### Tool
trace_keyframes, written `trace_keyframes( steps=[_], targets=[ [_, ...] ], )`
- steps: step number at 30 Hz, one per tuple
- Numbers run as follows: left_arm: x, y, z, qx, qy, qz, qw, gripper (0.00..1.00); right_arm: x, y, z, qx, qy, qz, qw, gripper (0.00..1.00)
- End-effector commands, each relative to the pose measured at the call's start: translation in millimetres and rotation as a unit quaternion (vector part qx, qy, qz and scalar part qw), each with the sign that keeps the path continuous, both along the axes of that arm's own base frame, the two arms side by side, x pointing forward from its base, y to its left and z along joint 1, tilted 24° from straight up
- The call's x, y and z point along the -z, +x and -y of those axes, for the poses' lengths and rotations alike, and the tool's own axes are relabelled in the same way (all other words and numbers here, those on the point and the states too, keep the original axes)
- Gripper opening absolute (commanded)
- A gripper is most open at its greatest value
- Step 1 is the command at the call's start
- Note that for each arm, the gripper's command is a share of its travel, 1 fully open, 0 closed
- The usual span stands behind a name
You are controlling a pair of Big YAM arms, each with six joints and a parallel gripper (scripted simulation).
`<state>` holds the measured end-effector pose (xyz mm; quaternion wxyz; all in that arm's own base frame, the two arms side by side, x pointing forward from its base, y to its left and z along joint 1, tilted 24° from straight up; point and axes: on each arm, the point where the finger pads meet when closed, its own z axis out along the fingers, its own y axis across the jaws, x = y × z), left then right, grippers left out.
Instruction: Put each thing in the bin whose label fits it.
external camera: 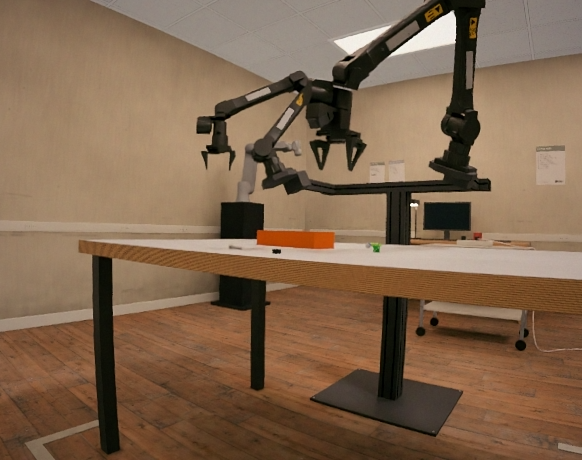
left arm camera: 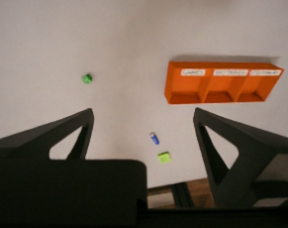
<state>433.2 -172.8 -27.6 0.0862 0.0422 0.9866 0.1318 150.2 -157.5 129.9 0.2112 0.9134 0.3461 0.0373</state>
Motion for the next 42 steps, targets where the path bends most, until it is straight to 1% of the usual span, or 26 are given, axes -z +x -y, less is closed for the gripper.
trace_keyframes(
  steps=[1, 3, 4, 7, 8, 9, 11, 13, 14, 15, 17, 20, 21, 23, 24, 25, 27, 30, 31, 32, 36, 38, 42],
  targets=[
    [14, -19, 19, -0.024, -0.001, 0.006, 1.0, 1.0, -2, -4, -1, 0.005, 0.003, -0.001, 1.0, 1.0],
    [19, -29, 27, -0.024, -0.002, 0.006, 1.0, 1.0, -2, -4, -1, 0.005, 0.003, -0.001, 1.0, 1.0],
    [22, -40, 29, -0.031, 0.012, -0.003, 0.999, 1.0, -2, -4, -1, 0.005, 0.003, -0.001, 1.0, 1.0],
    [29, -53, 45, -0.031, 0.004, 0.006, 0.999, 1.0, -2, -4, -1, 0.005, 0.003, -0.001, 1.0, 1.0],
    [32, -64, 45, -0.038, 0.02, 0.0, 0.999, 1.0, -2, -4, -1, 0.005, 0.003, -0.001, 1.0, 1.0],
    [34, -71, 49, -0.038, 0.02, 0.001, 0.999, 1.0, -2, -4, -1, 0.005, 0.003, -0.001, 1.0, 1.0],
    [39, -78, 59, -0.038, 0.011, 0.009, 0.999, 1.0, -2, -4, -1, 0.005, 0.003, -0.001, 1.0, 1.0],
    [39, -78, 59, -0.038, 0.011, 0.009, 0.999, 1.0, -2, -4, -1, 0.005, 0.003, -0.001, 1.0, 1.0],
    [36, -79, 67, -0.044, 0.02, 0.014, 0.999, 1.0, -2, -4, -1, 0.005, 0.003, -0.001, 1.0, 1.0],
    [43, -96, 62, -0.044, 0.029, 0.006, 0.999, 1.0, -2, -4, -1, 0.005, 0.003, -0.001, 1.0, 1.0],
    [48, -110, 68, -0.05, 0.037, 0.012, 0.998, 1.0, -2, -4, -1, 0.005, 0.003, -0.001, 1.0, 1.0],
    [56, -128, 81, -0.051, 0.025, 0.018, 0.998, 1.0, -2, -4, -1, 0.005, 0.003, -0.001, 1.0, 1.0],
    [57, -138, 78, -0.055, 0.045, 0.021, 0.997, 1.0, -2, -4, -1, 0.005, 0.003, -0.001, 1.0, 1.0],
    [63, -152, 86, -0.056, 0.038, 0.023, 0.997, 1.0, -2, -4, -1, 0.005, 0.003, -0.001, 1.0, 1.0],
    [63, -154, 87, -0.056, 0.036, 0.024, 0.997, 1.0, -2, -4, -1, 0.005, 0.003, -0.001, 1.0, 1.0],
    [64, -163, 85, -0.06, 0.053, 0.032, 0.996, 1.0, -2, -4, -1, 0.005, 0.003, -0.001, 1.0, 1.0],
    [70, -177, 92, -0.061, 0.044, 0.035, 0.997, 1.0, -2, -4, -1, 0.005, 0.003, -0.001, 1.0, 1.0],
    [70, -178, 92, -0.061, 0.044, 0.035, 0.997, 1.0, -2, -4, -1, 0.005, 0.003, -0.001, 1.0, 1.0],
    [58, -154, 105, -0.077, 0.021, 0.049, 0.996, 1.0, -2, -4, -1, 0.005, 0.003, -0.001, 1.0, 1.0],
    [54, -152, 107, -0.078, 0.016, 0.053, 0.995, 1.0, -2, -4, -1, 0.005, 0.003, -0.001, 1.0, 1.0],
    [53, -156, 97, -0.077, 0.023, 0.05, 0.996, 1.0, -2, -4, -1, 0.005, 0.003, -0.001, 1.0, 1.0],
    [54, -165, 102, -0.062, 0.024, 0.049, 0.997, 1.0, -2, -4, -1, 0.005, 0.003, -0.001, 1.0, 1.0],
    [55, -166, 96, -0.062, 0.028, 0.045, 0.997, 1.0, -2, -4, -1, 0.005, 0.003, -0.001, 1.0, 1.0]
  ],
)
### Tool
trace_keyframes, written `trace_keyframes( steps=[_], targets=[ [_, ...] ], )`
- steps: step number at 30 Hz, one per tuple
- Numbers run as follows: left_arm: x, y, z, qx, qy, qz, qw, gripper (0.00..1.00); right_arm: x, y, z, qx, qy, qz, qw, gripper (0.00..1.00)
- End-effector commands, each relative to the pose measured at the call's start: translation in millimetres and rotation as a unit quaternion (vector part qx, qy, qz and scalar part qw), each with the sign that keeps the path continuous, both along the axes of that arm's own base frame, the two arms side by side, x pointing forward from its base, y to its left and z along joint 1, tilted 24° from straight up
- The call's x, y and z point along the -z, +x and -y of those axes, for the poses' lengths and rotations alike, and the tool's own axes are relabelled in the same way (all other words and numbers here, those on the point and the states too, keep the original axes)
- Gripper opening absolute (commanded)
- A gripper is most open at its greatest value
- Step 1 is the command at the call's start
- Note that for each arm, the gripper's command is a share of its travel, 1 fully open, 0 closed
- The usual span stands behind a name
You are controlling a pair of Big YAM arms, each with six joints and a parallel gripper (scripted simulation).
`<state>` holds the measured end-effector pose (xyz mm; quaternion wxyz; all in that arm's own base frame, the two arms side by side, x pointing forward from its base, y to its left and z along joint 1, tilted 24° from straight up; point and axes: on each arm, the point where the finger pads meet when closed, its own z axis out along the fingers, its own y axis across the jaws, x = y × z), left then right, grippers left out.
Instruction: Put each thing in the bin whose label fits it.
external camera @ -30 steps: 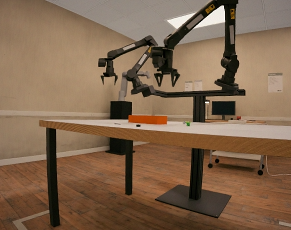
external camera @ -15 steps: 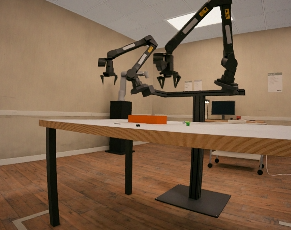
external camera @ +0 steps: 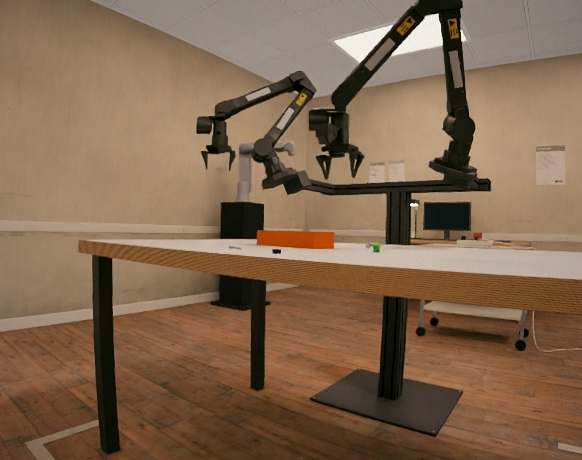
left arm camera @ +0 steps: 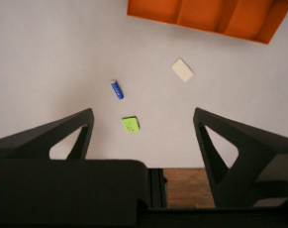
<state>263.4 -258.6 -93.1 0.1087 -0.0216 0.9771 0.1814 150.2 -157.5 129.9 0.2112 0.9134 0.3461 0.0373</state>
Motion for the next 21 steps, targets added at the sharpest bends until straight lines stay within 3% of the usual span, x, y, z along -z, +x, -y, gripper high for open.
trace_keyframes(
  steps=[1, 21],
  targets=[
    [-10.4, 6.4, 5.8, -0.002, -0.013, 0.012, 1.0, 1.0, -1.6, -3.7, -0.6, 0.005, 0.003, -0.001, 1.0, 1.0],
    [-12.1, 7.3, 2.0, 0.001, -0.011, 0.01, 1.0, 1.0, -1.6, -3.7, -0.6, 0.005, 0.003, -0.001, 1.0, 1.0]
  ],
)
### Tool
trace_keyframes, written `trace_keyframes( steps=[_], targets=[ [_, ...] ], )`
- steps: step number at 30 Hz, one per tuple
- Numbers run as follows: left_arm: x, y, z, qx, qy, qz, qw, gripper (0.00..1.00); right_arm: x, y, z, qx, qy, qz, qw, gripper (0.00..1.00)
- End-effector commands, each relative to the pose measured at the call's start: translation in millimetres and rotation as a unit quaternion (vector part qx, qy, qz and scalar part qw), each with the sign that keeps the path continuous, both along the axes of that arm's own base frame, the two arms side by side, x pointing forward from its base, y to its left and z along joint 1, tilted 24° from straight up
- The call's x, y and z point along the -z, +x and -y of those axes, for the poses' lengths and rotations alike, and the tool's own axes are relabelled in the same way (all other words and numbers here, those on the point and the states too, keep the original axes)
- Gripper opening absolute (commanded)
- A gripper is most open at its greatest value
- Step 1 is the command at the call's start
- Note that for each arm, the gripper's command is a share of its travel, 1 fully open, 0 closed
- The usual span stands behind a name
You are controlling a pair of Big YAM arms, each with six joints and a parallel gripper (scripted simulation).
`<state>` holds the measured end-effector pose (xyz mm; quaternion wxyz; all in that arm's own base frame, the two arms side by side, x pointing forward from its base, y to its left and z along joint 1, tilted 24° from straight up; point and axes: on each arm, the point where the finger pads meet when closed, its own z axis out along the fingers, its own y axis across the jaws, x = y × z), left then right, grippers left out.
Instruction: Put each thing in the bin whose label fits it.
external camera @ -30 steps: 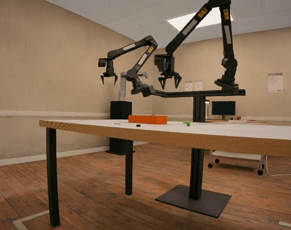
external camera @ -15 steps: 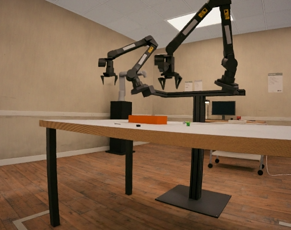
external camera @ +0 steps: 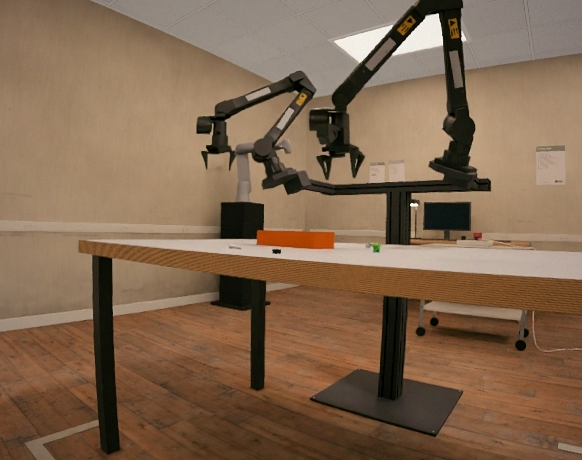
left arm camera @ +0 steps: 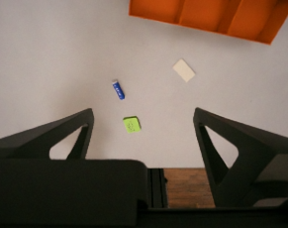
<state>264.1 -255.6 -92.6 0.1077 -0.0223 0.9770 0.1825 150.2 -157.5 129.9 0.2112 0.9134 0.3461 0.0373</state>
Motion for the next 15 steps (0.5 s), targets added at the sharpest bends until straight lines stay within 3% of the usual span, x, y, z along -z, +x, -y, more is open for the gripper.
trace_keyframes(
  steps=[1, 15],
  targets=[
    [-11.6, 6.6, 5.1, 0.002, -0.012, 0.011, 1.0, 1.0, -1.6, -3.7, -0.6, 0.005, 0.003, -0.001, 1.0, 1.0],
    [-11.7, 5.7, 0.6, 0.001, -0.009, 0.009, 1.0, 1.0, -1.6, -3.7, -0.6, 0.005, 0.003, -0.001, 1.0, 1.0]
  ],
)
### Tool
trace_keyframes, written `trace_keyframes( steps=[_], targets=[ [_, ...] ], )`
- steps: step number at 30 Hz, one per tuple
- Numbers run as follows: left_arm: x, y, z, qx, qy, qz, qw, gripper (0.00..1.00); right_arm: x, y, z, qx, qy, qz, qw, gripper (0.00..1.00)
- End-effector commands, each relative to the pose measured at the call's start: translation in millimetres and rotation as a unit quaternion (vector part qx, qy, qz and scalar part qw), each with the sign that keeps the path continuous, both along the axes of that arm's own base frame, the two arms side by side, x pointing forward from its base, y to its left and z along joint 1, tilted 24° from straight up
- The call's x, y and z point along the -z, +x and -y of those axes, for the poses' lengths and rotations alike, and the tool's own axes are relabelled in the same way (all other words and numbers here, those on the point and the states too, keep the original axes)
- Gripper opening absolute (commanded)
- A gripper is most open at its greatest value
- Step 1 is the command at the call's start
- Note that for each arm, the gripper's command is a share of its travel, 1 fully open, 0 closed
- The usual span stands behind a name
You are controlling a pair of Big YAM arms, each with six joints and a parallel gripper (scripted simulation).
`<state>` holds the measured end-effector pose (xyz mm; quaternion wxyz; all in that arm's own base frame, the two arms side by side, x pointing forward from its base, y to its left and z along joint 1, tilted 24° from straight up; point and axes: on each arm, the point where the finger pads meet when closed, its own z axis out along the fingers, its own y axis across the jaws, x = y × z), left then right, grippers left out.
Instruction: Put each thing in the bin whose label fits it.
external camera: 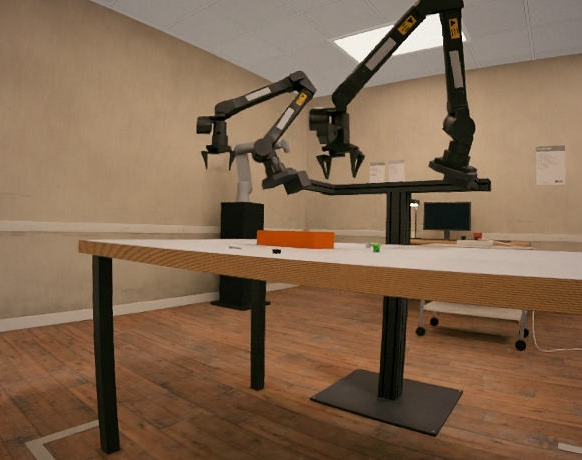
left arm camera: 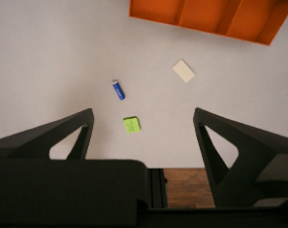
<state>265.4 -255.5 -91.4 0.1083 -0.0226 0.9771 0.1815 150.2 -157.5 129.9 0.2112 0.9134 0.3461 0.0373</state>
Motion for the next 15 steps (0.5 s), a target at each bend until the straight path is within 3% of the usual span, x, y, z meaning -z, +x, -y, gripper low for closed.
trace_keyframes(
  steps=[1, 12, 13, 15],
  targets=[
    [-11, 4, 1, 0.002, -0.008, 0.008, 1.0, 1.0, -2, -4, -1, 0.005, 0.003, -0.001, 1.0, 1.0],
    [-11, 4, 1, 0.002, -0.009, 0.008, 1.0, 1.0, -2, -4, -1, 0.005, 0.003, -0.001, 1.0, 1.0],
    [-1, 25, 16, 0.022, -0.01, 0.005, 1.0, 1.0, -2, -4, -1, 0.005, 0.003, -0.001, 1.0, 1.0],
    [8, 38, 21, 0.068, 0.001, -0.012, 0.998, 1.0, -2, -4, -1, 0.005, 0.003, -0.001, 1.0, 1.0]
  ],
)
